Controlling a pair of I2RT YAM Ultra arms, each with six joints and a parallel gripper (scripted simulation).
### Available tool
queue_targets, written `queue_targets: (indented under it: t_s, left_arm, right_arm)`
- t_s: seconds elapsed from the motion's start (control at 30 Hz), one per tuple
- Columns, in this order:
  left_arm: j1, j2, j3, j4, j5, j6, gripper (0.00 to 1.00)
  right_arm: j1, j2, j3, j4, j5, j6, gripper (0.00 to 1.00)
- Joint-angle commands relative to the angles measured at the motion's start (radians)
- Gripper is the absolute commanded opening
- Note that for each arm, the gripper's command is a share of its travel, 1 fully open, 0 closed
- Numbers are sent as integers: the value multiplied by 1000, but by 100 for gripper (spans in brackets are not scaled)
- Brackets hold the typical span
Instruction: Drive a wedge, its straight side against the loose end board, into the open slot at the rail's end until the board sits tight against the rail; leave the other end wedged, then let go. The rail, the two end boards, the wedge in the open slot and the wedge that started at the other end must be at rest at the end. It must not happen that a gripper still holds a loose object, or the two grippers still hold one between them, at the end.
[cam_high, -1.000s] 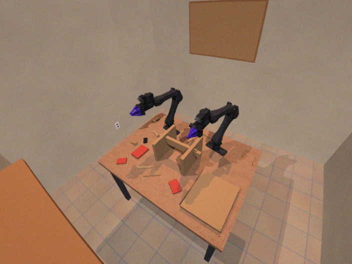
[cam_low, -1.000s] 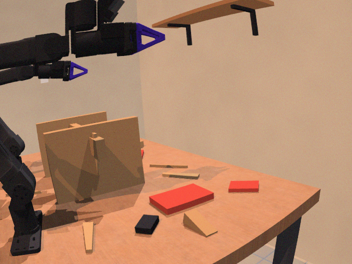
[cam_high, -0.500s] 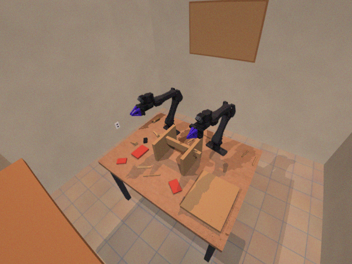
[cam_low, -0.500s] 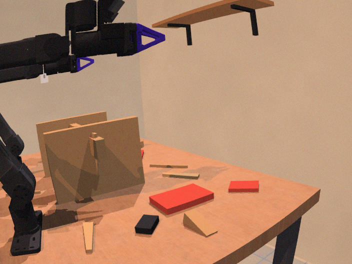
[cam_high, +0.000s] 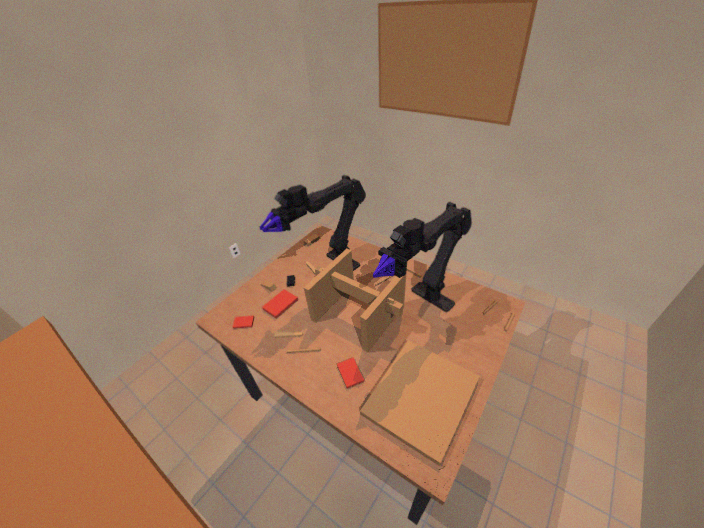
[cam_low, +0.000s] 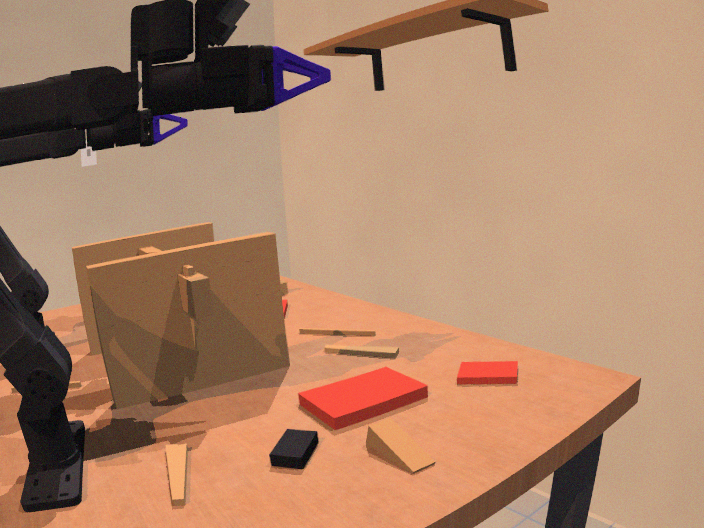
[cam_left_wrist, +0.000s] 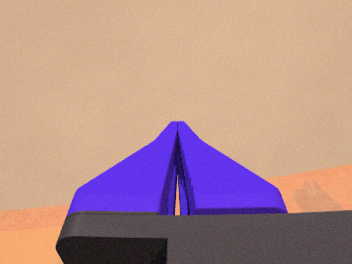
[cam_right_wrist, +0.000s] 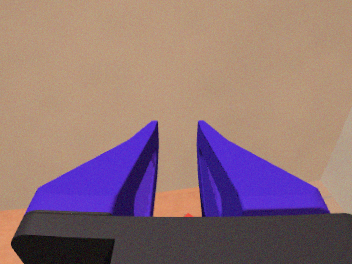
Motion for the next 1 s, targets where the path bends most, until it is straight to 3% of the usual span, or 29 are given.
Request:
queue_targets:
  t_s: [0.0,0.43,0.57,0.97]
  left_arm:
    - [-2,-35,-3,-10,-6,9,0]
    - [-7,-40,-28,9,1,12,0]
    - [-12,22,33,-3,4,12,0]
    - [1,-24,30,4,0,12,0]
  right_arm:
    - [7,-13,41,22,-2,5,20]
    - [14,-8,42,22,0,5,20]
    - [1,-6,43,22,2,4,20]
    - [-2,-2,45,22,2,4,20]
